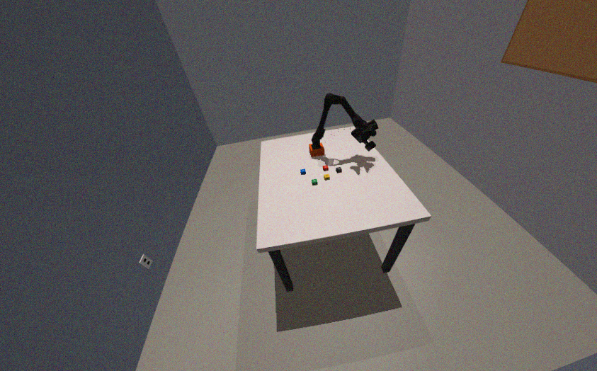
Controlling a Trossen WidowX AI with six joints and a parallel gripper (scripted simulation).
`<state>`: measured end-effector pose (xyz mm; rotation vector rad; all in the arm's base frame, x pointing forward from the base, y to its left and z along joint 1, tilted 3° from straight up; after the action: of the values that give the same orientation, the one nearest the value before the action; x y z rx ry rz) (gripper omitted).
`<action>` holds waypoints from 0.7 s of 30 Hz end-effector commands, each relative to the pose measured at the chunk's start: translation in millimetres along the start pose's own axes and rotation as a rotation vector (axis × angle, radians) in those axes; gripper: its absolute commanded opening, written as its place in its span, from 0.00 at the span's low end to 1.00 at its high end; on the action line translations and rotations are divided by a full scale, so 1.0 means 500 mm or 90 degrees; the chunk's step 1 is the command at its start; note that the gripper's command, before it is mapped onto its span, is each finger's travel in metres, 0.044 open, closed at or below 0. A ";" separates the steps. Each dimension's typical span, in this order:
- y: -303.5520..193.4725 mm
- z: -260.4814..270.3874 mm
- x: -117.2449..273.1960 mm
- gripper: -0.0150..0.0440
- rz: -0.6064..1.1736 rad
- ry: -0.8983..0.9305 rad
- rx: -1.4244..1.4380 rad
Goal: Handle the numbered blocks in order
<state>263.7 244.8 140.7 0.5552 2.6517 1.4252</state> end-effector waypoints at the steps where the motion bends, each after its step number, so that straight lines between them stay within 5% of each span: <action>1: -0.001 -0.001 -0.003 0.93 0.002 0.000 0.002; 14: -0.165 -0.148 -0.262 0.93 0.346 0.031 0.149; 21: -0.281 -0.291 -0.334 0.93 0.559 0.095 0.153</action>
<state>350.9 46.3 93.6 1.6424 2.8576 1.2386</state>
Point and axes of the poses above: the point midway between the two fingers, 35 mm back from their tips, its own x axis back along the fingers, its own z axis across the jaws, y = z × x, the point moved 1 cm from there along x, back along the fingers, and after that the axes turned 8 degrees about -x, right-handed, at the moved point
